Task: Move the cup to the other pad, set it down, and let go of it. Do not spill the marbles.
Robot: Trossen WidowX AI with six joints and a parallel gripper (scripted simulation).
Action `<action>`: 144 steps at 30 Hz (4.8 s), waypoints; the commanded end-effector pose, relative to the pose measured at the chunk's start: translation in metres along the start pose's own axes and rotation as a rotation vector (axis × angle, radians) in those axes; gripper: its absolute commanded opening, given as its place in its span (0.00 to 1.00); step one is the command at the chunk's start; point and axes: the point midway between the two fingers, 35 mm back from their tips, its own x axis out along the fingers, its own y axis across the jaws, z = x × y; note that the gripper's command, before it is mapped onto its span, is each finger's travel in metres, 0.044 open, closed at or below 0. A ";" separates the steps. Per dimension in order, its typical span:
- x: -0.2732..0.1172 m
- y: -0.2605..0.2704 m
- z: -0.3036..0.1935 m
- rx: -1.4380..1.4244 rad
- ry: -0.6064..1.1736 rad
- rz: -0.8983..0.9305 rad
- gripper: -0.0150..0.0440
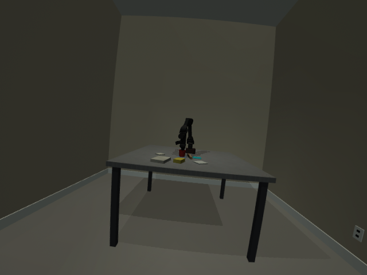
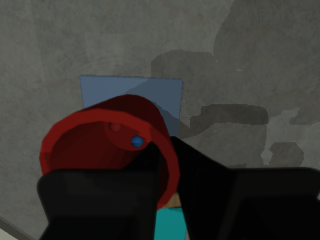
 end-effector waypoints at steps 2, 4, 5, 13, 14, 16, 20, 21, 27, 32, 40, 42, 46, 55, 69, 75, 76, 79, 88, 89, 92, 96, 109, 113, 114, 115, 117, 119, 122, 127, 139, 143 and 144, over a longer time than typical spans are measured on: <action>-0.011 0.001 0.000 0.000 -0.001 -0.001 0.25; -0.019 0.001 0.000 -0.001 -0.001 -0.001 0.25; -0.024 0.000 0.000 -0.001 -0.001 -0.001 0.25; -0.050 -0.003 -0.002 -0.001 -0.003 -0.001 0.25; -0.050 -0.003 -0.002 -0.001 -0.003 -0.001 0.25; -0.050 -0.002 -0.002 -0.001 -0.003 -0.001 0.25; -0.050 -0.003 -0.003 -0.001 -0.003 -0.001 0.25; -0.048 -0.003 -0.003 -0.007 0.001 -0.003 0.25; -0.048 -0.003 -0.003 -0.007 0.001 -0.003 0.25; -0.048 -0.003 -0.003 -0.007 0.001 -0.003 0.25; -0.048 -0.004 -0.008 -0.006 0.001 -0.003 0.25; -0.048 -0.004 -0.013 -0.005 0.001 -0.003 0.25; -0.049 -0.005 -0.022 -0.004 0.001 -0.002 0.25; -0.049 -0.008 -0.042 -0.002 0.001 -0.002 0.25; -0.050 -0.013 -0.074 -0.002 0.003 -0.002 0.25; -0.051 -0.015 -0.087 -0.002 0.004 -0.002 0.25; -0.051 -0.015 -0.089 -0.002 0.004 -0.002 0.25; -0.051 -0.016 -0.096 -0.002 0.005 -0.002 0.25; -0.052 -0.019 -0.116 -0.001 0.006 -0.003 0.25; -0.052 -0.020 -0.118 -0.001 0.006 -0.003 0.25; -0.052 -0.021 -0.125 -0.001 0.007 -0.003 0.25; -0.052 -0.022 -0.133 -0.001 0.008 -0.003 0.25; -0.054 -0.028 -0.161 -0.001 0.010 -0.004 0.25; -0.054 -0.030 -0.167 -0.001 0.010 -0.004 0.25; -0.053 -0.030 -0.167 -0.001 0.010 -0.004 0.25; -0.052 -0.030 -0.167 -0.001 0.010 -0.004 0.25; -0.050 -0.030 -0.167 -0.001 0.010 -0.004 0.25; -0.047 -0.030 -0.167 -0.001 0.010 -0.004 0.25; -0.043 -0.030 -0.167 -0.001 0.010 -0.004 0.25; -0.035 -0.029 -0.167 -0.001 0.010 -0.004 0.25; -0.016 -0.030 -0.168 -0.002 0.010 -0.004 0.25; -0.009 -0.030 -0.168 -0.002 0.010 -0.004 0.25; -0.008 -0.030 -0.168 -0.002 0.010 -0.004 0.25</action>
